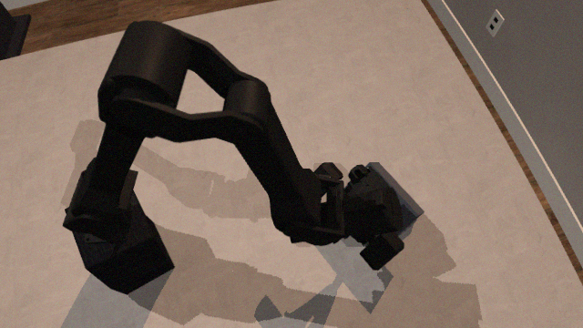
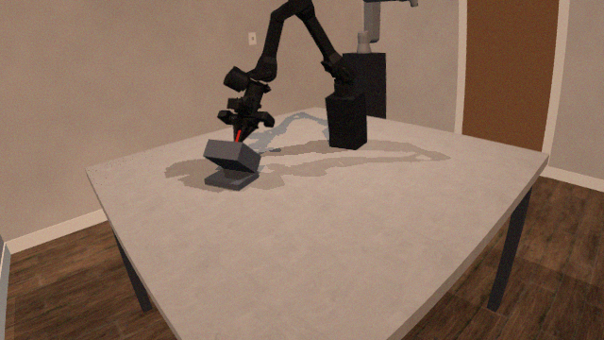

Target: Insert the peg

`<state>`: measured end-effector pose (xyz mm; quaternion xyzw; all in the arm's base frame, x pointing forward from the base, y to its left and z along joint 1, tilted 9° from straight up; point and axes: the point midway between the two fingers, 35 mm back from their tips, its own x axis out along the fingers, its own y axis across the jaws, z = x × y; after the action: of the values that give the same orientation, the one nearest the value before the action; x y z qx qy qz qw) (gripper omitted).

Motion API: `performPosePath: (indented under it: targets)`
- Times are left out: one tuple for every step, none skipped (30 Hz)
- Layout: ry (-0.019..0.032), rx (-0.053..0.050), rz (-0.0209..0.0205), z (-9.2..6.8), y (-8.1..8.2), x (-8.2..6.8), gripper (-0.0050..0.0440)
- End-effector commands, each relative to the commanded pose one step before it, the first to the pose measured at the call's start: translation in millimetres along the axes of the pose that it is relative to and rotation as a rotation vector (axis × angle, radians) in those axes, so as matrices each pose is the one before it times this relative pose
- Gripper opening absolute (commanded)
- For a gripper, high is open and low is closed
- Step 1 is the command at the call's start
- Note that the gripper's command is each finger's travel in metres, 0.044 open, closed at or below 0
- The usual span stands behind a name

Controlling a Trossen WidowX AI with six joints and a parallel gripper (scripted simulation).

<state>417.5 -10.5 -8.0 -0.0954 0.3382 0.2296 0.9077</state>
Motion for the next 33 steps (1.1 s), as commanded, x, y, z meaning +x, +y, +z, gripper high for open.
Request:
performPosePath:
  targets:
    - [-0.01952, -0.0086, -0.01534, 9.45, -3.86, -2.67, 0.0000]
    - [0.00000, 0.0000, 0.00000, 0.00, 0.00, 0.00, 0.0000]
    - [0.00000, 0.0000, 0.00000, 0.00, 0.00, 0.00, 0.0000]
    - [-0.00001, 0.0000, 0.00000, 0.00, 0.00, 0.13, 0.0000]
    - [-0.00001, 0.0000, 0.00000, 0.00, 0.00, 0.13, 0.0000]
    - [-0.00001, 0.0000, 0.00000, 0.00, 0.00, 0.13, 0.0000]
    - [-0.00043, -0.0035, 0.00410, -0.19, 0.77, -0.75, 0.0000]
    - [0.00000, 0.0000, 0.00000, 0.00, 0.00, 0.00, 0.0000]
    - [0.00000, 0.0000, 0.00000, 0.00, 0.00, 0.00, 0.0000]
    - [0.00000, 0.0000, 0.00000, 0.00, 0.00, 0.00, 0.0000]
    - [0.00000, 0.0000, 0.00000, 0.00, 0.00, 0.00, 0.0000]
    - [0.00000, 0.0000, 0.00000, 0.00, 0.00, 0.00, 0.0000]
    - [0.00000, 0.0000, 0.00000, 0.00, 0.00, 0.00, 0.0000]
    - [0.00000, 0.0000, 0.00000, 0.00, 0.00, 0.00, 0.0000]
    - [0.00000, 0.0000, 0.00000, 0.00, 0.00, 0.00, 0.0024]
    - [0.00000, 0.0000, 0.00000, 0.00, 0.00, 0.00, 0.0048]
    - [0.00000, 0.0000, 0.00000, 0.00, 0.00, 0.00, 0.0072]
    - [0.00000, 0.0000, 0.00000, 0.00, 0.00, 0.00, 0.0096]
    - [0.00000, 0.0000, 0.00000, 0.00, 0.00, 0.00, 0.0096]
    - [0.00000, 0.0000, 0.00000, 0.00, 0.00, 0.00, 0.0096]
    - [0.00000, 0.0000, 0.00000, 0.00, 0.00, 0.00, 0.0120]
    - [0.00000, 0.0000, 0.00000, 0.00, 0.00, 0.00, 0.0144]
    - [0.00000, 0.0000, 0.00000, 0.00, 0.00, 0.00, 0.0168]
    - [0.00000, 0.0000, 0.00000, 0.00, 0.00, 0.00, 0.0192]
    - [0.00000, 0.0000, 0.00000, 0.00, 0.00, 0.00, 0.0216]
    - [0.00000, 0.0000, 0.00000, 0.00, 0.00, 0.00, 0.0240]
    - [0.00000, 0.0000, 0.00000, 0.00, 0.00, 0.00, 0.0264]
    - [0.00000, 0.0000, 0.00000, 0.00, 0.00, 0.00, 0.0288]
    - [0.00000, 0.0000, 0.00000, 0.00, 0.00, 0.00, 0.0312]
    - [0.00000, 0.0000, 0.00000, 0.00, 0.00, 0.00, 0.0336]
    - [0.00000, 0.0000, 0.00000, 0.00, 0.00, 0.00, 0.0360]
    - [0.00000, 0.0000, 0.00000, 0.00, 0.00, 0.00, 0.0384]
    - [0.00008, 0.0000, -0.00003, 0.04, -0.09, -0.55, 0.0408]
